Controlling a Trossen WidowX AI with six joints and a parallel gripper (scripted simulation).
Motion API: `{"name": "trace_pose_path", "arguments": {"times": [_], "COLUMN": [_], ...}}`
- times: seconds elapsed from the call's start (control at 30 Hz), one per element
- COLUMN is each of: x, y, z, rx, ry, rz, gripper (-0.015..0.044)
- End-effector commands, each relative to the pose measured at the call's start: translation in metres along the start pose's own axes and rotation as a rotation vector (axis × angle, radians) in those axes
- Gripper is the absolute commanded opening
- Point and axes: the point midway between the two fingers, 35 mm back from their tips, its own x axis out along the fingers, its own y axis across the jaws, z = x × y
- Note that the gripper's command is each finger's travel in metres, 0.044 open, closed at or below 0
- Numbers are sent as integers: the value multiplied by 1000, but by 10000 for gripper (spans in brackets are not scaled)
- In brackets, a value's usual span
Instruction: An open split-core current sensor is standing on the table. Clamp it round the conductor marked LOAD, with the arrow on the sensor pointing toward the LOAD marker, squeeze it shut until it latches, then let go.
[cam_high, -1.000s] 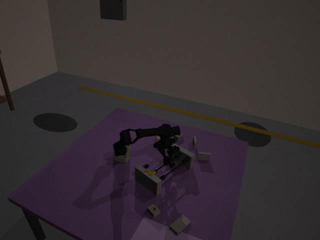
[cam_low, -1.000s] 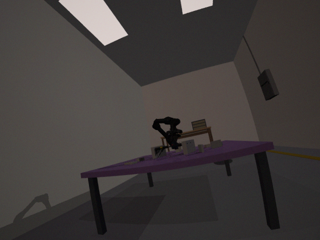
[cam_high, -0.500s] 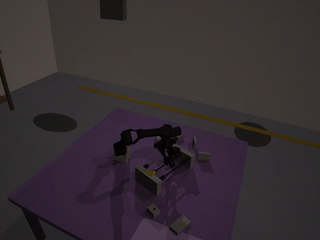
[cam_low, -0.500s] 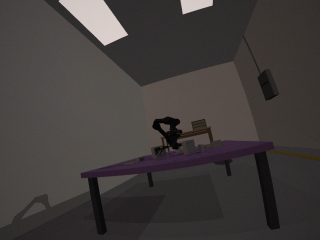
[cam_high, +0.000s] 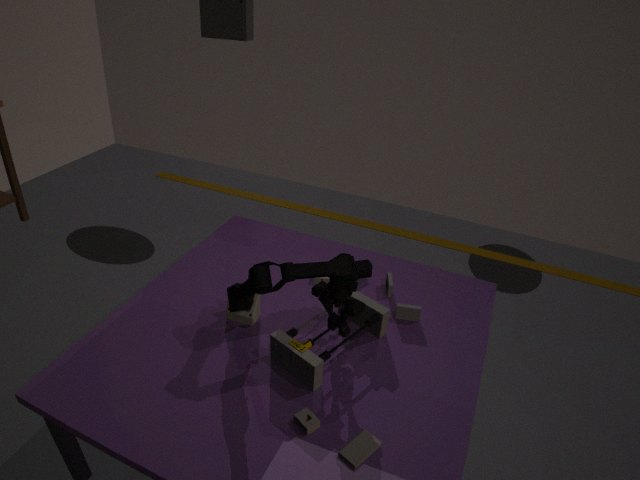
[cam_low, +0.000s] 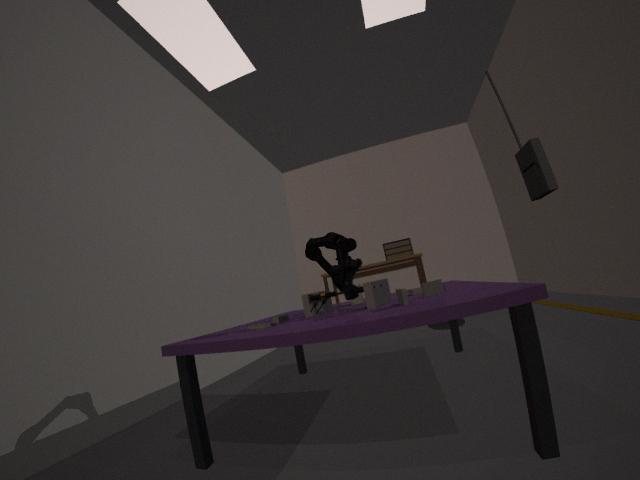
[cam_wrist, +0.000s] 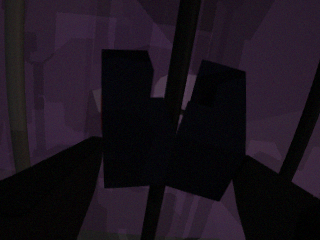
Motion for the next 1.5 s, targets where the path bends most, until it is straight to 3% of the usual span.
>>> {"name": "trace_pose_path", "arguments": {"times": [0.0,0.4,0.67,0.8,1.47], "x": [0,0,3,35,58], "y": [1,1,0,-1,-1], "z": [0,0,1,1,1], "rx": [-3,-3,-3,4,4], "ry": [2,2,1,0,1], "rz": [-8,-8,-6,12,11], "gripper": [131,440,440,440,440]}}
